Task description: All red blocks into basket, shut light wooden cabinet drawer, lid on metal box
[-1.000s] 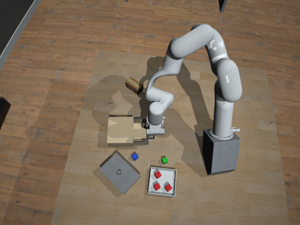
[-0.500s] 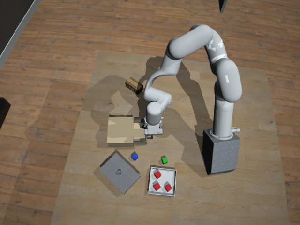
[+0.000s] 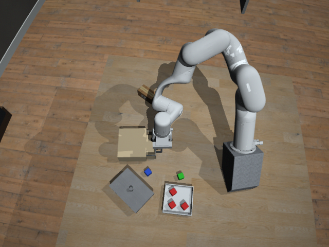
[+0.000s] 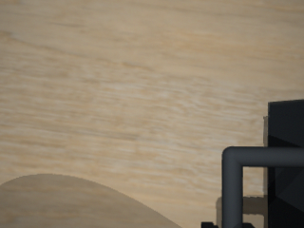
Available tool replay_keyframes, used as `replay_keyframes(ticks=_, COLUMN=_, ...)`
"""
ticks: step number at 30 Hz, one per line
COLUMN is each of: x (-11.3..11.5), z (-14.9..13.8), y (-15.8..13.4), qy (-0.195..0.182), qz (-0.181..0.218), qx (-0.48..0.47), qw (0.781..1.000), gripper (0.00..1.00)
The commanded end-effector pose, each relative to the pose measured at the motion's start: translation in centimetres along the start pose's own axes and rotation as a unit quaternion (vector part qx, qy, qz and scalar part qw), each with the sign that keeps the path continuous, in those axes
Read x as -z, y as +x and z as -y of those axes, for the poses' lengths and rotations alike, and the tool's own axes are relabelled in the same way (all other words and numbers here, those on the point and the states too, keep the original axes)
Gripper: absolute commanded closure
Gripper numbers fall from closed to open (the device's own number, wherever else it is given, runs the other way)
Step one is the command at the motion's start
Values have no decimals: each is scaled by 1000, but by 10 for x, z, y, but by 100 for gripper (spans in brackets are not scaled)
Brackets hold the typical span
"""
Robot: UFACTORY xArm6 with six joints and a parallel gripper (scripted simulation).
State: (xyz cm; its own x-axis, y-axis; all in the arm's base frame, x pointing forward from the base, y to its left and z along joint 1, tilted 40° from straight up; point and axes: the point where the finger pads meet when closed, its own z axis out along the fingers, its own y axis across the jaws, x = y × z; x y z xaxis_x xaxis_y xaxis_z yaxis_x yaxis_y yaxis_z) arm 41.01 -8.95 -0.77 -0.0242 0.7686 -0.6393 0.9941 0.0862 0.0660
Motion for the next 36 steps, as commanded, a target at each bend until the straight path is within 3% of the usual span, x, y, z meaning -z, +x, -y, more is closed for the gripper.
replay_keyframes(ticks=1, x=1, z=-10, y=0, qy=-2, qz=0, qx=-1, qw=1000, gripper=100)
replay_keyframes(ticks=12, x=1, z=-34, y=0, qy=-2, qz=0, qx=-1, qw=1000, gripper=100)
replay_keyframes(ticks=36, x=1, z=-52, y=0, qy=-2, qz=0, qx=-1, qw=1000, gripper=100)
